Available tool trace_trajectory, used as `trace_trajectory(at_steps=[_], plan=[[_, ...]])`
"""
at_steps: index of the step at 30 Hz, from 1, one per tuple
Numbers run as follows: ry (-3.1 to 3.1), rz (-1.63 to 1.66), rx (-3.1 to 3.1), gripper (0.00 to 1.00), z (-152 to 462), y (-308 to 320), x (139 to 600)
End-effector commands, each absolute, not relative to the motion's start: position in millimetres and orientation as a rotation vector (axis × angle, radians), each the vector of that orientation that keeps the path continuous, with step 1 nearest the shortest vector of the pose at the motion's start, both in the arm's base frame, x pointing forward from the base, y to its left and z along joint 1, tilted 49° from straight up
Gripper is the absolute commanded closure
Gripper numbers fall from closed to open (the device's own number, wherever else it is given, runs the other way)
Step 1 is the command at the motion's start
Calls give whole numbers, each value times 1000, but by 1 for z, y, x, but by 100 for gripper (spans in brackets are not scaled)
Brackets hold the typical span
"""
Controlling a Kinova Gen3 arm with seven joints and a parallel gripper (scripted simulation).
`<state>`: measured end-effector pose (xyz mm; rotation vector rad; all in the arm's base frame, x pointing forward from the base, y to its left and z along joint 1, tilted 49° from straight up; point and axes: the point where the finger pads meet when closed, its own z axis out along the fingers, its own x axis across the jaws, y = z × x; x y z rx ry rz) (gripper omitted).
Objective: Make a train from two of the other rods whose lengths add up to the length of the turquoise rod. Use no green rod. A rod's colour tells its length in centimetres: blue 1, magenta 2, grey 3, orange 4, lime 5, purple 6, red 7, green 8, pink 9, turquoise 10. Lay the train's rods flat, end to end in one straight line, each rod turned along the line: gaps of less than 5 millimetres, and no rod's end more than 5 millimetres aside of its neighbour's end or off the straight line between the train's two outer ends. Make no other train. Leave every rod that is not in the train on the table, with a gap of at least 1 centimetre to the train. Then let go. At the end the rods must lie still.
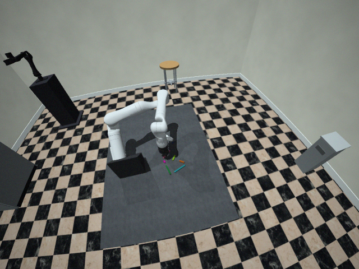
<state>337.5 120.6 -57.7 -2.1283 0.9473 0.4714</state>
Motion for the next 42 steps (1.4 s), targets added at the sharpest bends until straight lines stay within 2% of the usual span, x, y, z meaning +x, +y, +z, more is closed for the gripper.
trace_trajectory(at_steps=[1, 16, 17, 42], plan=[[948, 470, -2128, 46, -57, 120, 338], [948, 470, -2128, 46, -57, 120, 338], [948, 470, -2128, 76, -57, 120, 338], [948, 470, -2128, 76, -57, 120, 338]])
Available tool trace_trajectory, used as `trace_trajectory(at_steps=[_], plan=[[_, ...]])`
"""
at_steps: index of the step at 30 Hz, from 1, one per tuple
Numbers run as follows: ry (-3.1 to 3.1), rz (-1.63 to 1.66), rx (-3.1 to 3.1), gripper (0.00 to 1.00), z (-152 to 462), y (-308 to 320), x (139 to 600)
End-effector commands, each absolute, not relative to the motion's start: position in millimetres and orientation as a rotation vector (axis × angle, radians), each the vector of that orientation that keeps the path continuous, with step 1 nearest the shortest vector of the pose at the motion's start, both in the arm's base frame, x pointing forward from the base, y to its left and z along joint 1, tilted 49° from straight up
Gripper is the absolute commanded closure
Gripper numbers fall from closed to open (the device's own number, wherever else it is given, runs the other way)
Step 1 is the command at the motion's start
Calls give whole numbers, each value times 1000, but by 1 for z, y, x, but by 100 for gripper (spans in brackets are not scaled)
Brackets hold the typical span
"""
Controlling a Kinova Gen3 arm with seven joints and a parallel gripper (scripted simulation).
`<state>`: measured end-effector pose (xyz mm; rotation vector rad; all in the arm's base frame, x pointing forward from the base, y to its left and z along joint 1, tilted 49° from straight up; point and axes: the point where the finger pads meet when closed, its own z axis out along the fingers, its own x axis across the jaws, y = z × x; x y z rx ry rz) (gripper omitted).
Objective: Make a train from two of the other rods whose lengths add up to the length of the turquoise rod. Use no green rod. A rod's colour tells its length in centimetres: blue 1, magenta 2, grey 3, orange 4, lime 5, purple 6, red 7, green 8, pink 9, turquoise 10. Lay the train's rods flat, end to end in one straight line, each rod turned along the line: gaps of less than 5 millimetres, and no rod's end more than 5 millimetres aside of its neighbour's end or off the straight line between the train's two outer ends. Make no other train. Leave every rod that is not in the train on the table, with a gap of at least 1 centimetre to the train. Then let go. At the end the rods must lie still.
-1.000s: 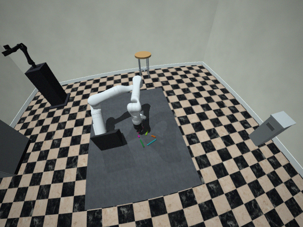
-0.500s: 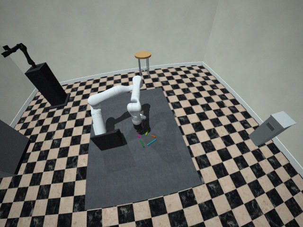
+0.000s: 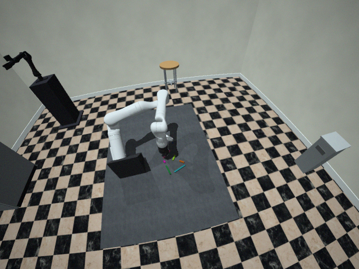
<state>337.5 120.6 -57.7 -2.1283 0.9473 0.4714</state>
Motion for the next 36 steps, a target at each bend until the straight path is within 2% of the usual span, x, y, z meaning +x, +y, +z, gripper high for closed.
trace_trajectory(at_steps=[1, 13, 29, 36], plan=[[948, 470, -2128, 76, -57, 120, 338], [948, 470, -2128, 76, -54, 116, 338], [948, 470, -2128, 76, 1, 52, 341], [948, 470, -2128, 76, 8, 44, 341]])
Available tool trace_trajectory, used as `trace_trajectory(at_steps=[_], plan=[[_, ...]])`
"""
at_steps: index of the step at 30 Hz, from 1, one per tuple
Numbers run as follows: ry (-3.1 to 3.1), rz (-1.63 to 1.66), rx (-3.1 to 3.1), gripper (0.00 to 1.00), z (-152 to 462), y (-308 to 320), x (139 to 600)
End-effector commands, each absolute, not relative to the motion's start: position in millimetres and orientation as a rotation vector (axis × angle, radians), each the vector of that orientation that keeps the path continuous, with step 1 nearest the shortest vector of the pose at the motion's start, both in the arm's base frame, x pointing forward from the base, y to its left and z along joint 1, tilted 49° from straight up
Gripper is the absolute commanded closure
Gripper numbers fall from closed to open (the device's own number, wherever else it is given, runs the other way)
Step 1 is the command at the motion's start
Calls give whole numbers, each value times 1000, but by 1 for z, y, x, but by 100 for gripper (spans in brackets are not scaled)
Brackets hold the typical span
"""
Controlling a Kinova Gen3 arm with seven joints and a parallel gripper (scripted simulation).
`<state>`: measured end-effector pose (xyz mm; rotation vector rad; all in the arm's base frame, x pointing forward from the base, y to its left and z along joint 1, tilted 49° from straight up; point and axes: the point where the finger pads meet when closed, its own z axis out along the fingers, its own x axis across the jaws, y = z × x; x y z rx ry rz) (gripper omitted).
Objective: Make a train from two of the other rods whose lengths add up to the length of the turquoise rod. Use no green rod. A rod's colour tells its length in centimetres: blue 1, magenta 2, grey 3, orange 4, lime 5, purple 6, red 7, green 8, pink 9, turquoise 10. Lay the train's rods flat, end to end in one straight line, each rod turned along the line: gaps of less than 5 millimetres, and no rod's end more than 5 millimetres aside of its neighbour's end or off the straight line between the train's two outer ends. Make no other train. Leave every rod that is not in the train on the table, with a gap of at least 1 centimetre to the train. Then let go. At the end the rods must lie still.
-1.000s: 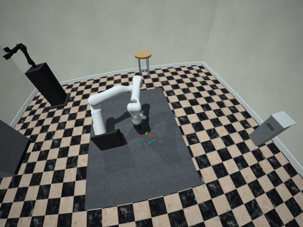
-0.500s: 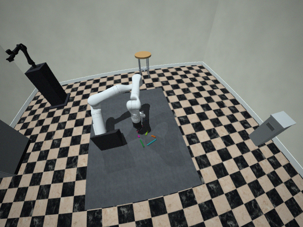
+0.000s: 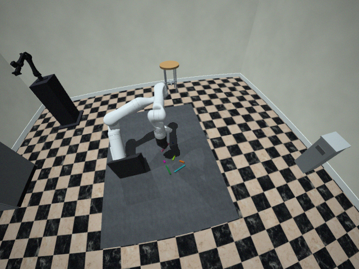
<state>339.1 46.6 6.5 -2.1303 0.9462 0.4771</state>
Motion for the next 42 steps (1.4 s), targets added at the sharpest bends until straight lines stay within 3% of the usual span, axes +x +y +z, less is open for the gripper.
trace_trajectory(at_steps=[1, 17, 31, 42], plan=[[948, 470, -2128, 76, 8, 44, 341], [807, 408, -2174, 76, 12, 48, 351], [-33, 24, -2284, 76, 41, 75, 413], [-136, -25, -2279, 76, 46, 79, 421]])
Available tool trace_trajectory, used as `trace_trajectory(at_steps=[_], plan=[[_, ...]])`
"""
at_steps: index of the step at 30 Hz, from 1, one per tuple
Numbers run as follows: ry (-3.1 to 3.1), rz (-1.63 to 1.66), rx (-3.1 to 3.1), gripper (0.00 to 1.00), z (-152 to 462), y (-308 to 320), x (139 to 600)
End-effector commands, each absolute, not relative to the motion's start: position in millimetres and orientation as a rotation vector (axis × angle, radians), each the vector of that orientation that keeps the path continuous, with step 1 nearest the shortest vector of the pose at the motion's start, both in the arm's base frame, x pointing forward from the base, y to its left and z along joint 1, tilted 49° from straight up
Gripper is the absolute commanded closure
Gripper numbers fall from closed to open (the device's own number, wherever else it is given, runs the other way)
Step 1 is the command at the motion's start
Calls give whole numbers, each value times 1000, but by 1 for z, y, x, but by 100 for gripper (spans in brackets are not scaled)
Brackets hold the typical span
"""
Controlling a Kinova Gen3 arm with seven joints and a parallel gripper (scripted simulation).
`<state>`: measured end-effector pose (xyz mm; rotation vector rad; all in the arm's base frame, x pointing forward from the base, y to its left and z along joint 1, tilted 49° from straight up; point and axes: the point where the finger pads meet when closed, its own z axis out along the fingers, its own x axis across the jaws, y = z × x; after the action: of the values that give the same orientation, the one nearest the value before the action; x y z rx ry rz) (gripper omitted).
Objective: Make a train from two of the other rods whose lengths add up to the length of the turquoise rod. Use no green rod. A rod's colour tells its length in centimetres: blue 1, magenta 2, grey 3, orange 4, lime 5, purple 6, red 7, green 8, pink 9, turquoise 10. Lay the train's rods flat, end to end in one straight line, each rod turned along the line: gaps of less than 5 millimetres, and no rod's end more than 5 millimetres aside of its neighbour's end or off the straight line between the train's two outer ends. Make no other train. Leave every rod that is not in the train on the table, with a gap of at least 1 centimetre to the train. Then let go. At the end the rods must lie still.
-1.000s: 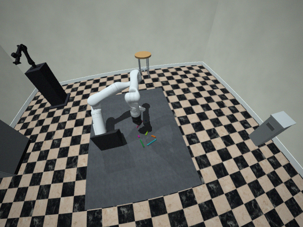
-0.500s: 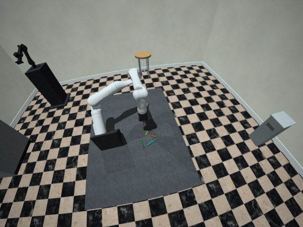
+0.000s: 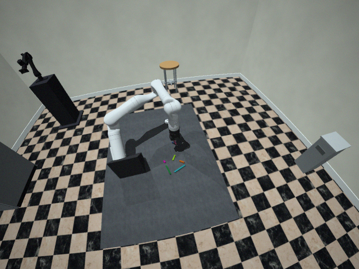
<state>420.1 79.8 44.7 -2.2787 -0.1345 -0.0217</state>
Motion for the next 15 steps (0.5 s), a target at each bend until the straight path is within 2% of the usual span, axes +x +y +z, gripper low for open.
trace_trajectory(at_steps=[1, 15], plan=[[-136, -25, -2279, 76, 46, 79, 421], [-137, -24, -2280, 76, 43, 82, 421]])
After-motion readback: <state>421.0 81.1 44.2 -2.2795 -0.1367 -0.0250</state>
